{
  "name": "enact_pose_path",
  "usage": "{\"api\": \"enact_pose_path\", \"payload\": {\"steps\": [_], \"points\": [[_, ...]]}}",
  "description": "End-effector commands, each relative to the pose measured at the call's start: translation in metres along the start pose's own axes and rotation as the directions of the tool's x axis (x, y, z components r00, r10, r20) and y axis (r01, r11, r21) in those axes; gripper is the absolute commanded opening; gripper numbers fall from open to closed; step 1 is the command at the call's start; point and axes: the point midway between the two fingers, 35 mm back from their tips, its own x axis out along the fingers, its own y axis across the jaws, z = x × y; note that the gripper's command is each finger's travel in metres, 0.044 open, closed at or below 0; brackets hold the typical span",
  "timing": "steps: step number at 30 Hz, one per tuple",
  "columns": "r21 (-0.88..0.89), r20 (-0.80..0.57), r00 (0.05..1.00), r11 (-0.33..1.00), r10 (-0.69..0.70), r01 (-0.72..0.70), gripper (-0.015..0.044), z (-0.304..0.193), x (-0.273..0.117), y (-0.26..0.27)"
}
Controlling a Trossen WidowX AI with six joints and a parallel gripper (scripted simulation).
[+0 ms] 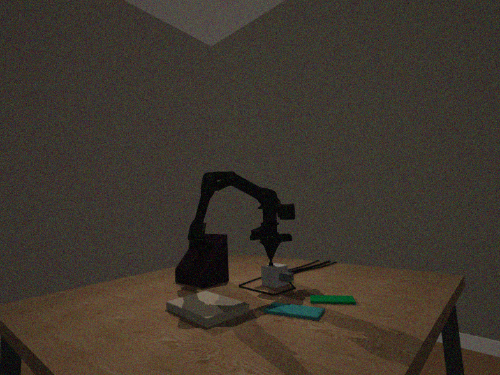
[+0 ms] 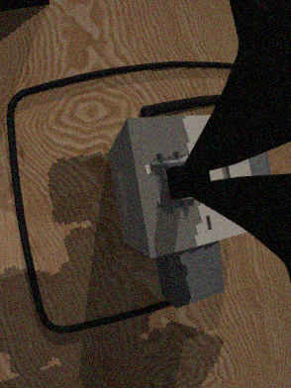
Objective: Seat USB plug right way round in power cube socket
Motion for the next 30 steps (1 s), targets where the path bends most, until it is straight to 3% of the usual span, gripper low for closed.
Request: {"api": "enact_pose_path", "payload": {"steps": [1, 30], "points": [[0.000, 0.000, 1.000, 1.000, 0.000, 0.000, 0.0079, 0.000, 0.000, 0.000], [0.000, -0.001, 1.000, 1.000, 0.000, 0.000, 0.0095, 0.000, -0.010, 0.000]]}}
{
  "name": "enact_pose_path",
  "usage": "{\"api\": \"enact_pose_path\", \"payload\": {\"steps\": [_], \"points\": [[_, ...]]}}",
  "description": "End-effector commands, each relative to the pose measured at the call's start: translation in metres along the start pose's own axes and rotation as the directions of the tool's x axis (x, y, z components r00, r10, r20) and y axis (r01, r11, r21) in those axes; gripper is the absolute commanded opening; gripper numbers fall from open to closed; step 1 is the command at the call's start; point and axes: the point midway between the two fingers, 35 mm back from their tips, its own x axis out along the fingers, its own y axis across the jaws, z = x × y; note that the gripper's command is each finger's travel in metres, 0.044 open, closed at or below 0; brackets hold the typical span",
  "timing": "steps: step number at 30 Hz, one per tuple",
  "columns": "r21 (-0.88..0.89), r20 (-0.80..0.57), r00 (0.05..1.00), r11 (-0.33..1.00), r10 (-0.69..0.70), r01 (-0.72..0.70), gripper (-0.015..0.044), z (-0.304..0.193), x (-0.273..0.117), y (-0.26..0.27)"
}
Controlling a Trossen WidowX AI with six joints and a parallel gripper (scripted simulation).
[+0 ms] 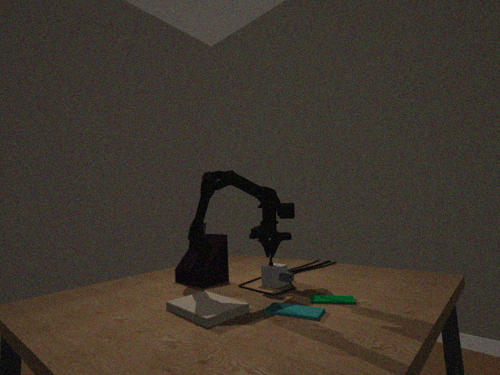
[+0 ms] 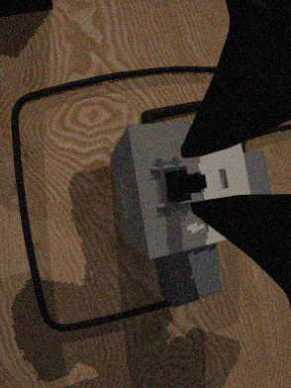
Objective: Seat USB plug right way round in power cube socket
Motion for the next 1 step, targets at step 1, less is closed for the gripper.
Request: {"api": "enact_pose_path", "payload": {"steps": [1], "points": [[0.007, -0.006, 1.000, 1.000, -0.001, 0.001, 0.0095, -0.0004, -0.0054, 0.0017]]}}
